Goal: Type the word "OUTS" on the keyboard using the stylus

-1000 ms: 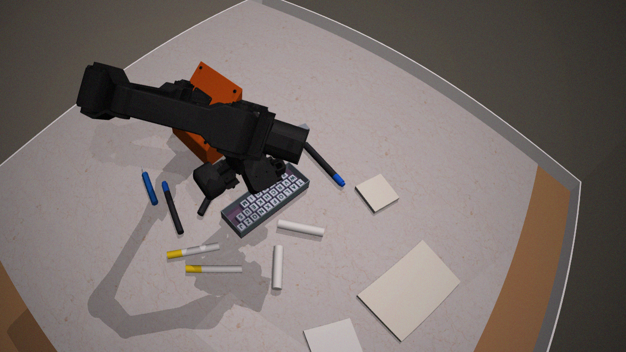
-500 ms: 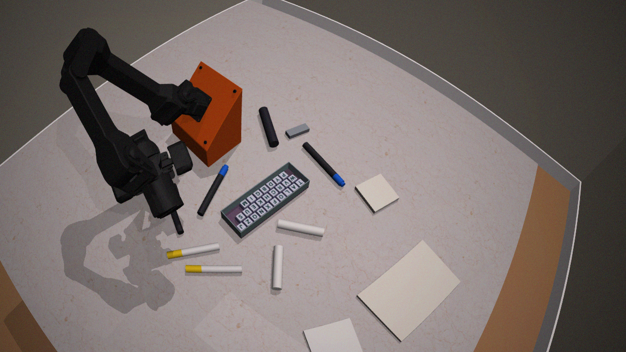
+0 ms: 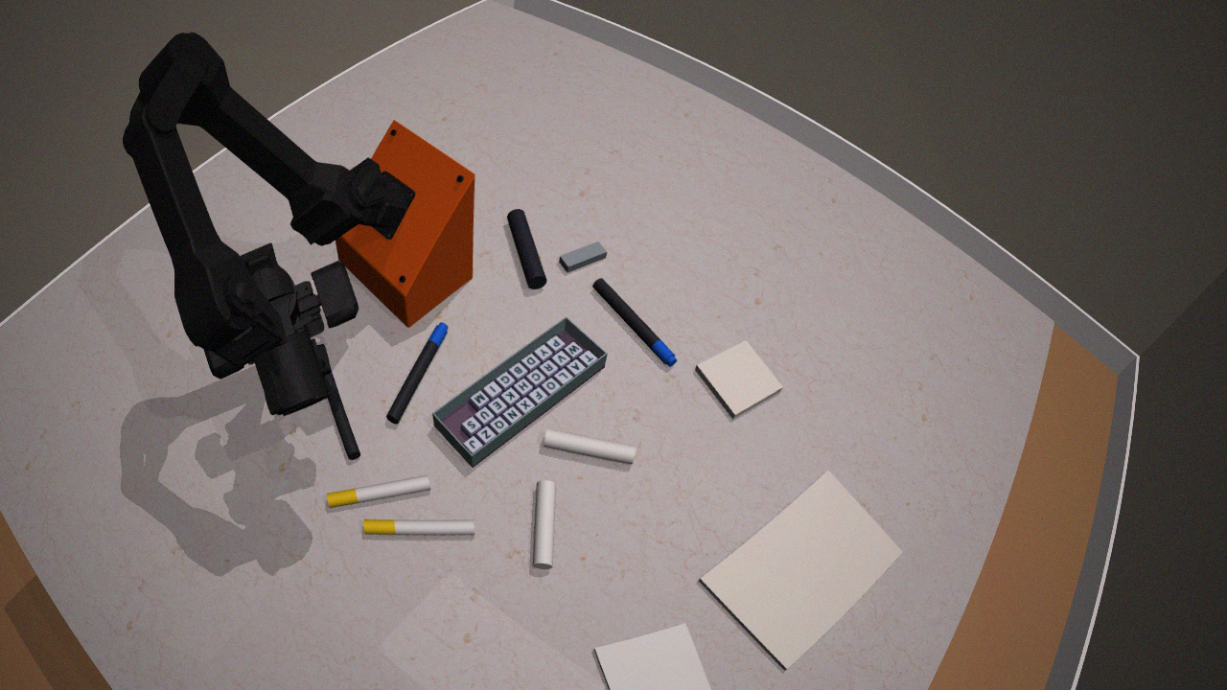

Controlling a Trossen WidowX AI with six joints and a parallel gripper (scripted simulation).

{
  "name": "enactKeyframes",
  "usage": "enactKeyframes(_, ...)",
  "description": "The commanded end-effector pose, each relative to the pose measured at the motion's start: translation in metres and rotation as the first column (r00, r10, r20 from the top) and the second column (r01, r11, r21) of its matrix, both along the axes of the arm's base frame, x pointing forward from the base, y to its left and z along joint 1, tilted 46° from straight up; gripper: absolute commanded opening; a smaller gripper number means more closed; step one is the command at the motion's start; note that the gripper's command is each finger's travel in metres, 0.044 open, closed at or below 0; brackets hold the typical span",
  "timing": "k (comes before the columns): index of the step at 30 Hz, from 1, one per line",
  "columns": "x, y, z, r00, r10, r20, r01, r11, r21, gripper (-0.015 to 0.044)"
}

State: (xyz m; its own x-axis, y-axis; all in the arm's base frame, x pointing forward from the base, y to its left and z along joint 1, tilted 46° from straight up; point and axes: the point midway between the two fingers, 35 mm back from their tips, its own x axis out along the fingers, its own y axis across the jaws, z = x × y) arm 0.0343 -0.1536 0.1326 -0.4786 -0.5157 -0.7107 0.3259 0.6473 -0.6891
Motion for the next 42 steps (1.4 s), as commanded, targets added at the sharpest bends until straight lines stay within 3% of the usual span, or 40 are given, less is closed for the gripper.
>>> enactKeyframes(1,-0.001,-0.002,-0.003,1.000,0.001,-0.006,-0.001,1.000,-0.002,0.0150)
enactKeyframes(42,-0.002,-0.032,-0.029,1.000,0.001,-0.007,-0.001,1.000,-0.004,0.0150)
